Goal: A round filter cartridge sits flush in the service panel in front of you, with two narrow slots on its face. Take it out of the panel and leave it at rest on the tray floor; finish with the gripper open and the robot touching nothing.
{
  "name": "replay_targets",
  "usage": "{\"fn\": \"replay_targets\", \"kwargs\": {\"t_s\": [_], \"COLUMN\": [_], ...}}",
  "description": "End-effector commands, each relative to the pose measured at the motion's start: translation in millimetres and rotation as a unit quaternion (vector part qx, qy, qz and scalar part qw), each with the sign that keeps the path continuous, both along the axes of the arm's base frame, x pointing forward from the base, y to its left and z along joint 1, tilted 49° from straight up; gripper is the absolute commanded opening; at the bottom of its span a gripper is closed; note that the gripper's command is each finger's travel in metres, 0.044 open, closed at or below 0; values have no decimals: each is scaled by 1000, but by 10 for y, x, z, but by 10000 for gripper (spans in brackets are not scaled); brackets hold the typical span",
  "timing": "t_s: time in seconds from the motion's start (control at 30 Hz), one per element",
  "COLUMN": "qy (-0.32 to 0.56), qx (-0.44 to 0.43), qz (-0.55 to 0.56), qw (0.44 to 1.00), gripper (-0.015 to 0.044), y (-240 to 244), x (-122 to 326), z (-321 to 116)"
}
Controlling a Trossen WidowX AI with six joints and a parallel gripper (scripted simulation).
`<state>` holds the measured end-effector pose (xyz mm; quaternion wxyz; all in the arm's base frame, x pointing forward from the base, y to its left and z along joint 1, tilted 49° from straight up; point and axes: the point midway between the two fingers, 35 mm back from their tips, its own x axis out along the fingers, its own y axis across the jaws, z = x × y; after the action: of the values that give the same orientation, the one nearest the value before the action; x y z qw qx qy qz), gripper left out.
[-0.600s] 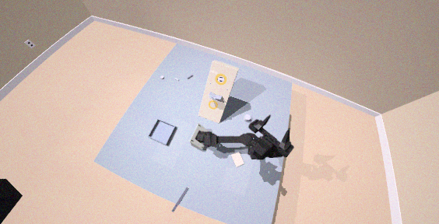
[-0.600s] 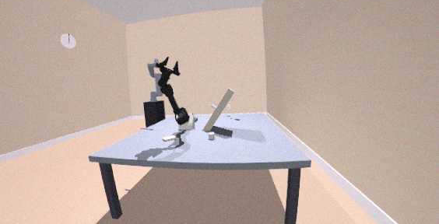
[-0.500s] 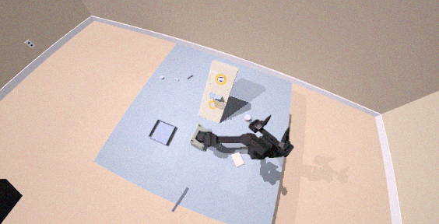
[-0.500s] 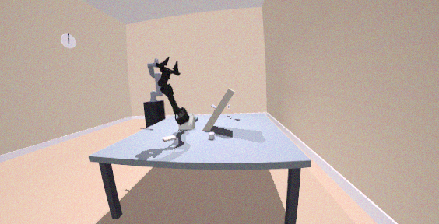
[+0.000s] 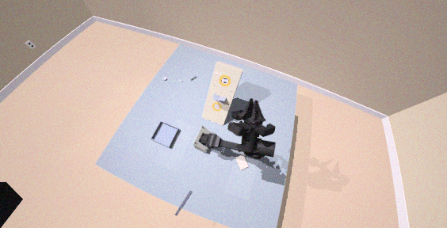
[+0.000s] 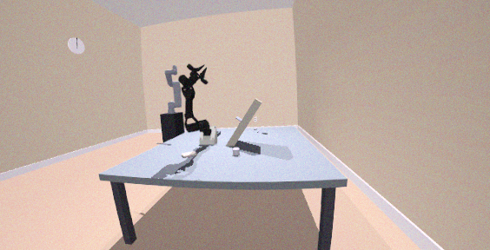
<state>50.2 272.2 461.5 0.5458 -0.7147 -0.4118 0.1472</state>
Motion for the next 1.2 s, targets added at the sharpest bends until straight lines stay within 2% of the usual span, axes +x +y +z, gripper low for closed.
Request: {"fn": "replay_targets", "kwargs": {"t_s": [0.0,0.17,0.33,0.53,0.73,0.83,1.17], "qy": [17,47,86,138,187,195,195], "qx": [-50,-151,-249,-349,-434,-449,-449], "qz": [-47,-139,-244,-367,-481,-500,-500], "qw": [997,978,933,851,738,714,714], "gripper": [88,88,88,88,88,88,88], "y": [198,424,401,64,-549,-686,-689], "x": [215,667,1215,1816,2267,2329,2338], "z": [-301,-920,-1585,-2336,-2976,-3080,-3085]}}
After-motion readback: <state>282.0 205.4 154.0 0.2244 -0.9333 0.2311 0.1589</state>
